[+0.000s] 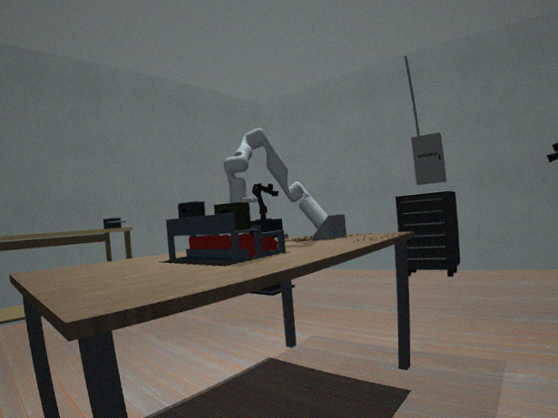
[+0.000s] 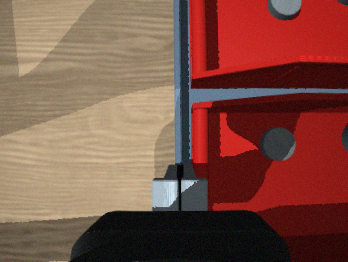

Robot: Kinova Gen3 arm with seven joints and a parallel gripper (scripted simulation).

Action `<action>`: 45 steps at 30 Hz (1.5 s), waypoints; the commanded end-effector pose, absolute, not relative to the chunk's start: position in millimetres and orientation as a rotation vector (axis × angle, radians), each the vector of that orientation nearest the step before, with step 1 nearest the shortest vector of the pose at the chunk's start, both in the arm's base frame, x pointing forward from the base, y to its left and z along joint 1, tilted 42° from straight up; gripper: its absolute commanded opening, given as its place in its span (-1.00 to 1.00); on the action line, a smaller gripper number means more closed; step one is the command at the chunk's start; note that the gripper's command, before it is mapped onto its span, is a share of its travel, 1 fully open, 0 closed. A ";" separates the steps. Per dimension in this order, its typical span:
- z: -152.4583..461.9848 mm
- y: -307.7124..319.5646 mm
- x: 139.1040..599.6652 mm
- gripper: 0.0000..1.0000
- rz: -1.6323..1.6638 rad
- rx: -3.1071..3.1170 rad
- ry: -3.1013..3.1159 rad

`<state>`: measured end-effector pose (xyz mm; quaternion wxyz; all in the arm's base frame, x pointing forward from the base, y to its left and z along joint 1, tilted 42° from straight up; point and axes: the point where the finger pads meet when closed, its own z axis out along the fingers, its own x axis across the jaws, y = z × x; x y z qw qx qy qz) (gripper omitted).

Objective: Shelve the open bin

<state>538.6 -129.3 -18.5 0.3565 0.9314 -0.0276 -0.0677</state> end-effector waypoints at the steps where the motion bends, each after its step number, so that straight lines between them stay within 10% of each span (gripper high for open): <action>1: -17.7 -128.3 539.9 -1.00 -0.171 2.406 -0.070; 45: -6.3 -118.0 528.6 -1.00 -0.170 2.406 -0.070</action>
